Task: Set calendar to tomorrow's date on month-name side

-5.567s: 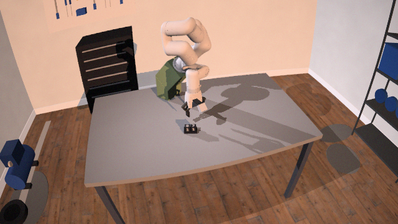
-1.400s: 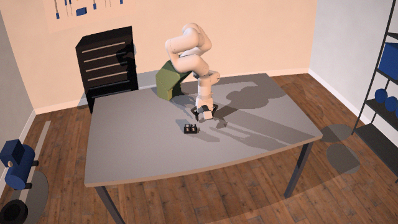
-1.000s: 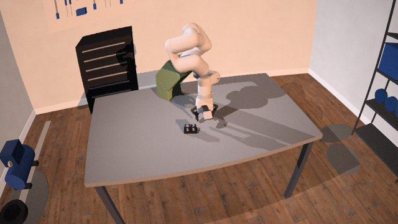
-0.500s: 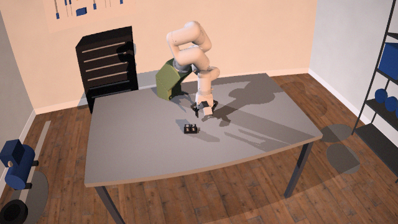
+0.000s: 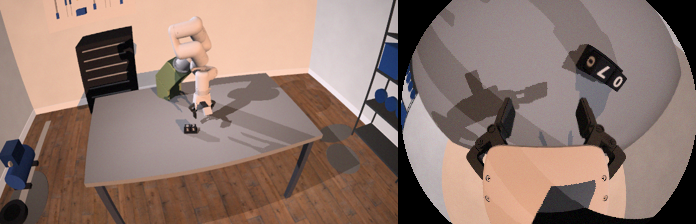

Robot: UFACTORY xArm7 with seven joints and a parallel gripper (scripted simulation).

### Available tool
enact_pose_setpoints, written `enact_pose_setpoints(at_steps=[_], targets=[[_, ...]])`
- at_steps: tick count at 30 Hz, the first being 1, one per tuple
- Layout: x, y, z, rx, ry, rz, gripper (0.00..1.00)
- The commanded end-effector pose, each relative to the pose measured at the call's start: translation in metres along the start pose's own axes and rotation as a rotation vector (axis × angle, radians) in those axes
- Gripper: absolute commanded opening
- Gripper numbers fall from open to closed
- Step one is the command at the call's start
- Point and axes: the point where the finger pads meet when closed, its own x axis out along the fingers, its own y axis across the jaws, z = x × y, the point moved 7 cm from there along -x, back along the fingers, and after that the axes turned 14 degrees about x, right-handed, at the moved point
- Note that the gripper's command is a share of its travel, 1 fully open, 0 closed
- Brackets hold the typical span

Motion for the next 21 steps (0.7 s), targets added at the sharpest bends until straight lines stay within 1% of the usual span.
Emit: enact_pose_setpoints(at_steps=[1,4,7,10,16,19,21], targets=[[0.0,0.006,-0.006,-0.011,-0.008,-0.009,1.0],[0.001,0.007,-0.007,-0.044,-0.008,-0.009,1.0],[0.001,0.012,-0.012,-0.142,-0.008,-0.01,1.0],[0.001,0.026,-0.024,-0.142,-0.008,-0.01,1.0],[0.001,0.028,-0.026,-0.153,-0.008,-0.01,1.0],[0.001,0.03,-0.028,-0.243,-0.007,-0.01,1.0],[0.001,0.039,-0.036,-0.273,-0.007,-0.01,1.0]])
